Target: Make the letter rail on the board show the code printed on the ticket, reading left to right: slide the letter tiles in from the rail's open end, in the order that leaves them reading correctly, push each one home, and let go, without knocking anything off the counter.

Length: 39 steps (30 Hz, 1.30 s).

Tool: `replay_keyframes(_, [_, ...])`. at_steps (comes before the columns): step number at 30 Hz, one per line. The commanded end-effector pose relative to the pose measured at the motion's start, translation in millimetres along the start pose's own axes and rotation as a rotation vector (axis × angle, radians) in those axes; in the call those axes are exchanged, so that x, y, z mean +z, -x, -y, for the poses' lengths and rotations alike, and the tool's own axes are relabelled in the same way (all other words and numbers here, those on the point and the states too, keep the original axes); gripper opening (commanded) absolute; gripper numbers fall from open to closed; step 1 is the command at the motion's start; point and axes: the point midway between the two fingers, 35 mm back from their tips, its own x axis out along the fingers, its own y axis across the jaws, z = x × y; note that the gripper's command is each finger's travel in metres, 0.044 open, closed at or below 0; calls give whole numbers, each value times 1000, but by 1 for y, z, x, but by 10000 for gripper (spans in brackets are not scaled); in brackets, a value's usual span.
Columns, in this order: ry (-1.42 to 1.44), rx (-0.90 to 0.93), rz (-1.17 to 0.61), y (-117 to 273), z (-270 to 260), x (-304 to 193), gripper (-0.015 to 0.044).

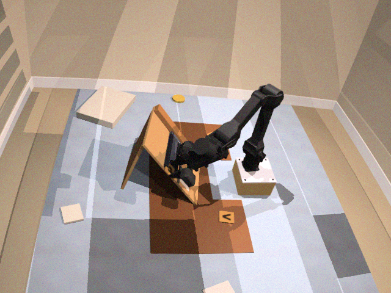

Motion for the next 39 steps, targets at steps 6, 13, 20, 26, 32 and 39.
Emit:
replay_keyframes(6, [2,4,2,0,5,1,0])
replay_keyframes(13, [3,4,2,0,8,1,0])
replay_keyframes(20, [3,4,2,0,12,1,0])
replay_keyframes(26, [3,4,2,0,13,1,0])
replay_keyframes(32, [3,3,2,0,16,0,0])
replay_keyframes(39, [4,3,2,0,22,0,0])
